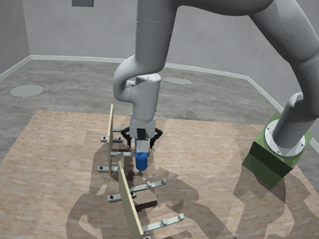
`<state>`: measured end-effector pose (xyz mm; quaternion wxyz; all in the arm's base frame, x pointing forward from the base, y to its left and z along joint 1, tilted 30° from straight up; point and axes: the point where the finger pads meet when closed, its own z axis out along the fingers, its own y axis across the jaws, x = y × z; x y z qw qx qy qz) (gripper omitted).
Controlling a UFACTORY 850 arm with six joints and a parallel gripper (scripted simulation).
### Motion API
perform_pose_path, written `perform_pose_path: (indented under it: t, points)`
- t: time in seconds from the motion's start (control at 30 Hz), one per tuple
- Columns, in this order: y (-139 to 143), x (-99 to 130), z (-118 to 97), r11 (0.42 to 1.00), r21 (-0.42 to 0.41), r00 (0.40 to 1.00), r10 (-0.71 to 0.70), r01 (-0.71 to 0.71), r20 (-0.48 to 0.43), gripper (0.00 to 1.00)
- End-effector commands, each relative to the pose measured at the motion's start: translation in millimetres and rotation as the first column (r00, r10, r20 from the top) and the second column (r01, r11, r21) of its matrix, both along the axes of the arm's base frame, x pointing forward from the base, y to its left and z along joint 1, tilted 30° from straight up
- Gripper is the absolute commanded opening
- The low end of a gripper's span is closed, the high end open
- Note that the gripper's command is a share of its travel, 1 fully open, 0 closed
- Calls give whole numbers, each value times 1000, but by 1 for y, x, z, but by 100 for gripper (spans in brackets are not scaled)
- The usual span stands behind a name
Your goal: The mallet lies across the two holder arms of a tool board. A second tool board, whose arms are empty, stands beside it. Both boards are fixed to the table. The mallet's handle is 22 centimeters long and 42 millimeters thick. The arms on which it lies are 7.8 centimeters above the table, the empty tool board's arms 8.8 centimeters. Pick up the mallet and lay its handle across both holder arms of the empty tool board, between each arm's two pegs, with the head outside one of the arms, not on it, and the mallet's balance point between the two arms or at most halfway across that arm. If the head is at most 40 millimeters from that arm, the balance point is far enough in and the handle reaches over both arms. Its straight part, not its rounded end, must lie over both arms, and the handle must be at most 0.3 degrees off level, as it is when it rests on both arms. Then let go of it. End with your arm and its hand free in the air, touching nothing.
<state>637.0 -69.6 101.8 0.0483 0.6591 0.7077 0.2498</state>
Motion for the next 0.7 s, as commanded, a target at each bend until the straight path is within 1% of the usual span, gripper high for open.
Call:
perform_pose_path:
  t: [0.0,0.1,0.17,0.23,0.3,0.5,0.67]
  points:
    - [0,1,1,1000,0,1000,0,0,2,100]
    - [0,0,1,1000,0,1000,0,0,2,100]
    - [-2,-2,7,1000,0,1000,0,0,2,100]
    - [-8,-10,23,1000,1,1000,0,0,3,100]
    - [-15,-20,44,1000,0,1000,0,0,3,100]
    - [-28,-38,83,1000,0,1000,0,0,3,100]
    - [-29,-40,87,1000,0,1000,-1,1,3,100]
